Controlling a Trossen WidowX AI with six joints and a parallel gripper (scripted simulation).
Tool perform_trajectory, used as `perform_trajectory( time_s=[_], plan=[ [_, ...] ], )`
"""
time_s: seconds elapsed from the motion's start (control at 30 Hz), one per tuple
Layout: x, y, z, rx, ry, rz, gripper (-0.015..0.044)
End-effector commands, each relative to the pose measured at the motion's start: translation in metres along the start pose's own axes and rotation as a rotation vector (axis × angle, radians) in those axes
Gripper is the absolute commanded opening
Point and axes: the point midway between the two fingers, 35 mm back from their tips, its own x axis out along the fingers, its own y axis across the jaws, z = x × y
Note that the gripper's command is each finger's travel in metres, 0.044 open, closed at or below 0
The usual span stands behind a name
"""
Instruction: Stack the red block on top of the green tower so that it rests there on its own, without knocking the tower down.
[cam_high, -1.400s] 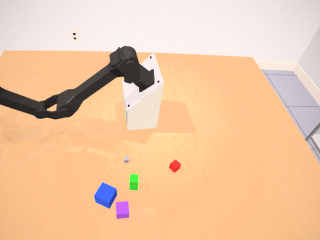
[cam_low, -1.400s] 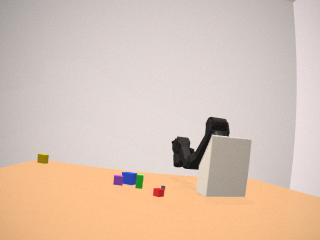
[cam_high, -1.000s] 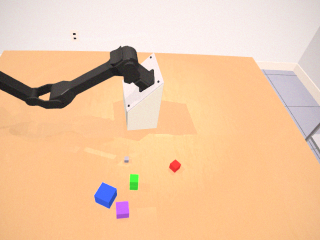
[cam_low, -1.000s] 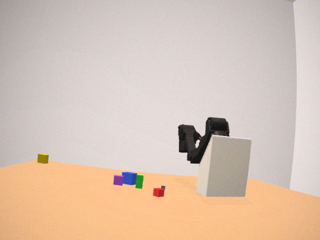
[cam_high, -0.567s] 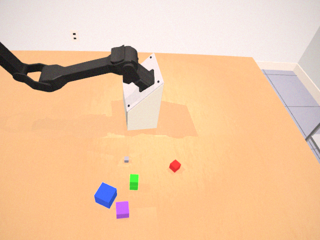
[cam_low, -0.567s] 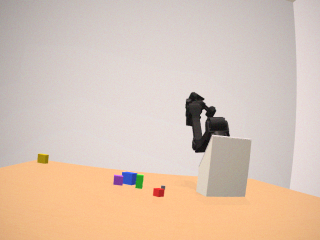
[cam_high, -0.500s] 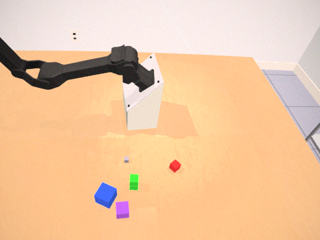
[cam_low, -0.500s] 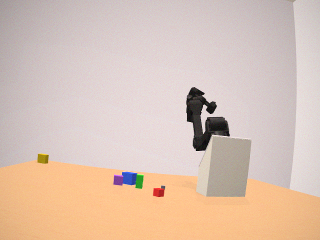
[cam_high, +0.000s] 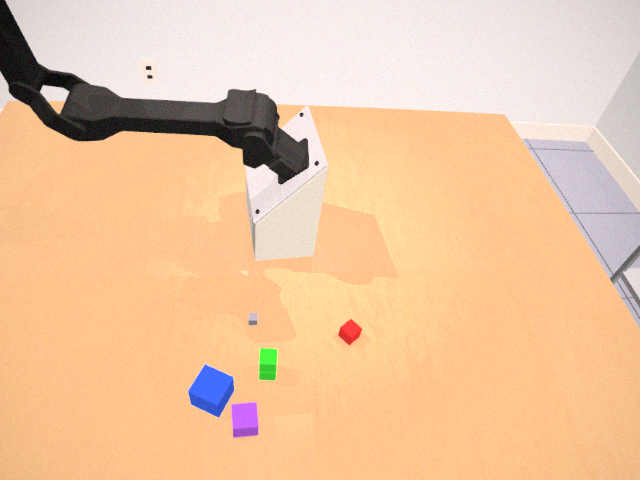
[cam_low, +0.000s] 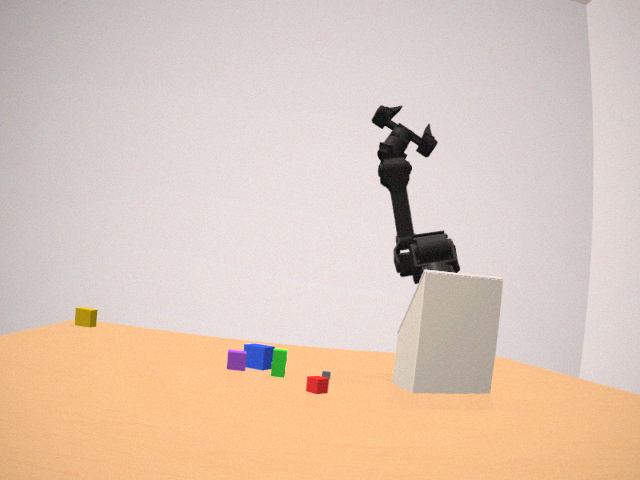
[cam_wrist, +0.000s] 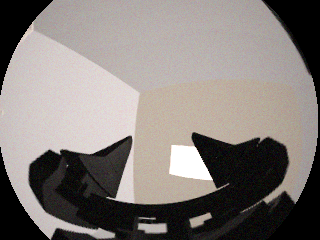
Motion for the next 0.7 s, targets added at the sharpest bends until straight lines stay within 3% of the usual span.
perform_trajectory(
  time_s=[0.0, 0.33, 0.67],
  plan=[
    [-0.005, -0.042, -0.065, 0.032, 0.151, -0.146, 0.0440],
    [-0.046, -0.128, -0.183, 0.074, 0.400, -0.451, 0.0440],
    [-0.133, -0.199, -0.285, 0.085, 0.664, -0.761, 0.0440]
  ],
)
